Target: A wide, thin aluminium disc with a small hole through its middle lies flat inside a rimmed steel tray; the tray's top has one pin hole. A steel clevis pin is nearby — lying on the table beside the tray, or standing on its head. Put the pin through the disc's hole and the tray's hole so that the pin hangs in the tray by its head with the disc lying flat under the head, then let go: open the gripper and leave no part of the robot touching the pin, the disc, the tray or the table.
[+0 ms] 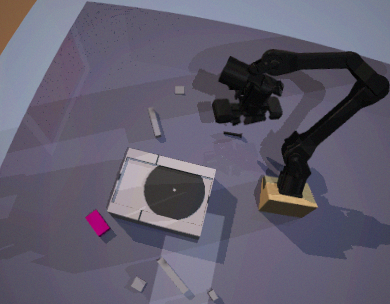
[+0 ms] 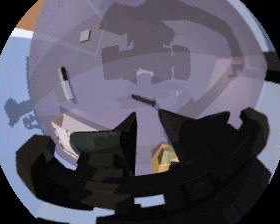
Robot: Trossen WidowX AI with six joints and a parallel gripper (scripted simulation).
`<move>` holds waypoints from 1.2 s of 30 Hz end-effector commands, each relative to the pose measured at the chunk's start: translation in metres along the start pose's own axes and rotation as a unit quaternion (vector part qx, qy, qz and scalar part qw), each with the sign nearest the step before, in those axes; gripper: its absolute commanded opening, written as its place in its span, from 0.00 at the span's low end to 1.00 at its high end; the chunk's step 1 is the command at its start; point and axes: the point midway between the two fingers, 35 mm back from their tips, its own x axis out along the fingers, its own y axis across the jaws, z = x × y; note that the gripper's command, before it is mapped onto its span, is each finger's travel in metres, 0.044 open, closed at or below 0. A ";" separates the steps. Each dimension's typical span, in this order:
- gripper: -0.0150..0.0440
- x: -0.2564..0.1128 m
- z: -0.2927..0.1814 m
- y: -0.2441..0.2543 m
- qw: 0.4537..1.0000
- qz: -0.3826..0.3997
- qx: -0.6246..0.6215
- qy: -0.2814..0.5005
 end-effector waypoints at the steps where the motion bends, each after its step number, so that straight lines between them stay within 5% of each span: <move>1: 0.53 0.000 -0.004 -0.003 0.900 0.052 0.433 0.006; 16: 0.53 -0.002 -0.003 -0.007 0.556 0.098 0.823 0.056; 36: 0.53 -0.001 -0.003 -0.007 0.553 0.098 0.825 0.056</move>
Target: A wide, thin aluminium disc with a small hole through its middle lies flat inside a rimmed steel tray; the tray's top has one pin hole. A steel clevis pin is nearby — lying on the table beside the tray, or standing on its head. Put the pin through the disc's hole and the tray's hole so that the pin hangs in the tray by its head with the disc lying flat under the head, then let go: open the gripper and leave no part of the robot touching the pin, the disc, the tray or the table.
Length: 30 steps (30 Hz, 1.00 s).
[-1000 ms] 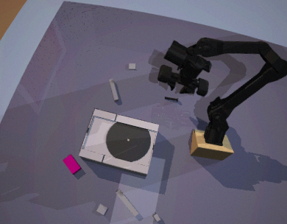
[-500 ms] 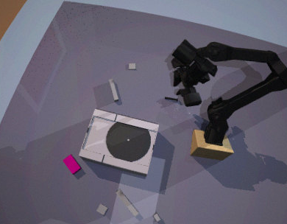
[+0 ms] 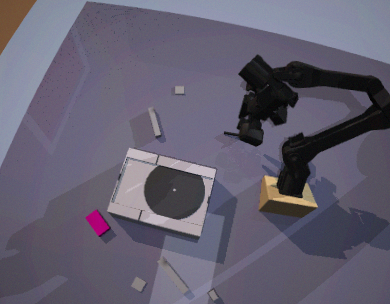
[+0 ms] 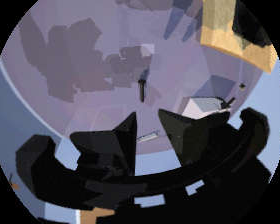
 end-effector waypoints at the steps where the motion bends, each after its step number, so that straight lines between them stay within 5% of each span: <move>1: 0.53 0.002 0.000 0.000 1.000 -0.001 0.004 0.001; 30: 0.53 0.046 0.017 0.000 1.000 0.001 0.004 0.002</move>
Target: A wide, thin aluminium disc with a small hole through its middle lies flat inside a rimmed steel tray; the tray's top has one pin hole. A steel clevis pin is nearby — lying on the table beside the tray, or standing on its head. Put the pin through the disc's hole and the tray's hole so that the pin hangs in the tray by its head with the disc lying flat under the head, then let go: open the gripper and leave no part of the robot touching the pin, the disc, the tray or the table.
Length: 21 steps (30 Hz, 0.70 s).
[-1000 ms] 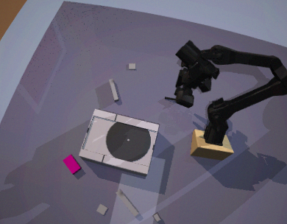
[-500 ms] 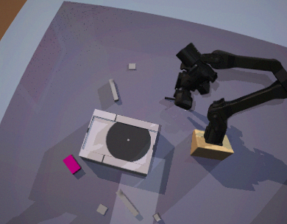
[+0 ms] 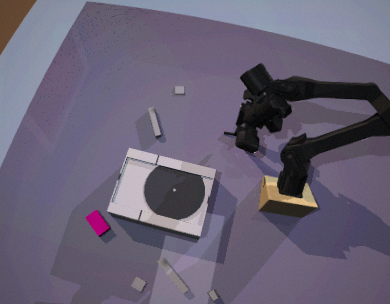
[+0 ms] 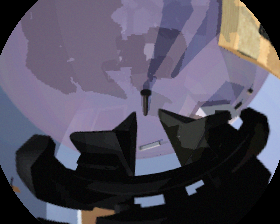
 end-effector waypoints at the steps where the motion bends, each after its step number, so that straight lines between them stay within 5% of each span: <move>1: 0.53 0.006 0.002 -0.001 1.000 -0.001 -0.002 0.000; 21: 0.53 0.028 0.010 -0.001 1.000 0.000 -0.002 0.000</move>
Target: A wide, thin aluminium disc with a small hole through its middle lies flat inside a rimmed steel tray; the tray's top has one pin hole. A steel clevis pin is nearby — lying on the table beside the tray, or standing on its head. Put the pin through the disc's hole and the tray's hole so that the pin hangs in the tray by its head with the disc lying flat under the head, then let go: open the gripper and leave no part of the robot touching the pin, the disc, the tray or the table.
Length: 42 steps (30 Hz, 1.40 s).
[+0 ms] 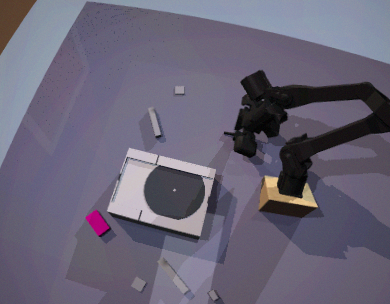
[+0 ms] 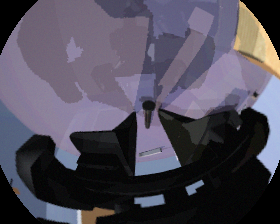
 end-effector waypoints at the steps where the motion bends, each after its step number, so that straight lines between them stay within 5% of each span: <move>1: 0.53 0.001 0.000 -0.001 1.000 -0.001 -0.002 0.001; 6: 0.53 0.001 0.000 -0.001 1.000 -0.001 -0.002 0.001; 10: 0.35 0.001 0.000 -0.001 1.000 -0.001 -0.002 0.001; 18: 0.26 0.001 0.000 -0.001 1.000 -0.001 -0.002 0.001; 42: 0.25 -0.042 -0.016 -0.001 1.000 -0.002 0.001 0.000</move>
